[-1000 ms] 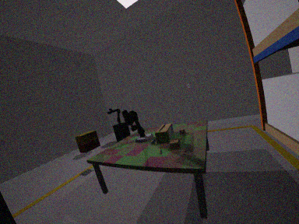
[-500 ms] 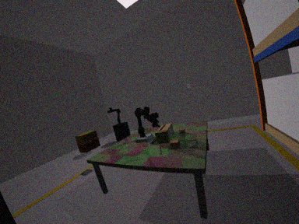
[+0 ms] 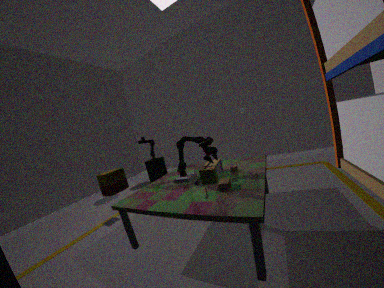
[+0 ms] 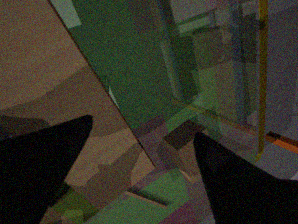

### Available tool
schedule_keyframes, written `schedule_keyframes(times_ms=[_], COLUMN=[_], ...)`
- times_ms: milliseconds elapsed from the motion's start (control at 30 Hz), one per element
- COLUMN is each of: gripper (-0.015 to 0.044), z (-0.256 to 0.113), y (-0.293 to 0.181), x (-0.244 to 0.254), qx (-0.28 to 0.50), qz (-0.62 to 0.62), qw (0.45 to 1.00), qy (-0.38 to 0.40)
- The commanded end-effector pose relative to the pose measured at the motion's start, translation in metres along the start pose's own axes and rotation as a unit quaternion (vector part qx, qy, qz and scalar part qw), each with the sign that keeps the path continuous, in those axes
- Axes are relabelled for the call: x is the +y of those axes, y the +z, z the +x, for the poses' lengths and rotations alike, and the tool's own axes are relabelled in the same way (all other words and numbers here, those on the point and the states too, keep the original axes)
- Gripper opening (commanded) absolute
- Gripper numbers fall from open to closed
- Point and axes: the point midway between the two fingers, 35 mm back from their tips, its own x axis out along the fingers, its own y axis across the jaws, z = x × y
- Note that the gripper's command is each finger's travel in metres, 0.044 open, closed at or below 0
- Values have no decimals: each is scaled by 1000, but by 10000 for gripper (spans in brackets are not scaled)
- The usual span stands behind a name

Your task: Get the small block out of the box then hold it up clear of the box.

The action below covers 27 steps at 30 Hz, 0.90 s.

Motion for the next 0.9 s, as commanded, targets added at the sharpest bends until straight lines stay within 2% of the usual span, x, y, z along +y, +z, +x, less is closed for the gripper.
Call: schedule_keyframes(times_ms=[0,167,333,867], gripper=[400,400,400,400], z=[-8,-26,-54,-47], y=[31,58,65,64], x=[52,127,187,200], qx=[33,94,160,169], qz=[-67,-188,-316,-333], qw=[996,969,920,912], qy=[56,127,169,172])
